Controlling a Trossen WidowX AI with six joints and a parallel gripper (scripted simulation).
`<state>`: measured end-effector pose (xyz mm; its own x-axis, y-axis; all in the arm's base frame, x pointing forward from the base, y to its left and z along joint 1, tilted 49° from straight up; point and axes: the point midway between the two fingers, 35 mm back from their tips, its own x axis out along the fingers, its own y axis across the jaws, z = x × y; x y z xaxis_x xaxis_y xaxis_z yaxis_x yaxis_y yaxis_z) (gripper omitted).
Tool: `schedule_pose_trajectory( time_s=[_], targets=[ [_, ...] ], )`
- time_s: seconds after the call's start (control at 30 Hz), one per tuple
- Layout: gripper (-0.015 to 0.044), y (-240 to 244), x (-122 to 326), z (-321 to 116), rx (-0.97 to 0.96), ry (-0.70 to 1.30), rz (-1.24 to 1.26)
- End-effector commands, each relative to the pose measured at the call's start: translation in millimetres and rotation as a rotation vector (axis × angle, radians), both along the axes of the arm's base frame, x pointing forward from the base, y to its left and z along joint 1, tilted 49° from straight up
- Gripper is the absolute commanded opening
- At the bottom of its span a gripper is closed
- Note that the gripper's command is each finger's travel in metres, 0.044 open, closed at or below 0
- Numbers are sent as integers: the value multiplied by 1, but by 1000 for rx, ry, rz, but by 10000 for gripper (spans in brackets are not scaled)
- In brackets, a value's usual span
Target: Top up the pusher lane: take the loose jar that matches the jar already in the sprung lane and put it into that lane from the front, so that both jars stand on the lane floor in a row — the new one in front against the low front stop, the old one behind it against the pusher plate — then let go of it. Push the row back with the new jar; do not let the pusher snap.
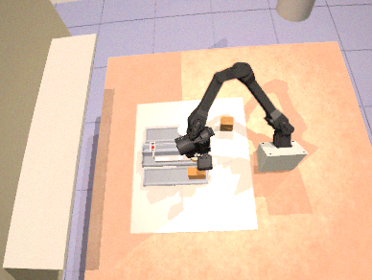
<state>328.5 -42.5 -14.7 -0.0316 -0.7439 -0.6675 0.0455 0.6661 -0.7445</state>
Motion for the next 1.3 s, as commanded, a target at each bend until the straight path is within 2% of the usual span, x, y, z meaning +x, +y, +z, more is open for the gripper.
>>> schedule_pose_trajectory(
  time_s=[0.0, 1.27],
  targets=[
    [0, 1, 10, 4, -4, -25, 7],
    [0, 2, 22, 8, -4, -26, 7]
  ],
)
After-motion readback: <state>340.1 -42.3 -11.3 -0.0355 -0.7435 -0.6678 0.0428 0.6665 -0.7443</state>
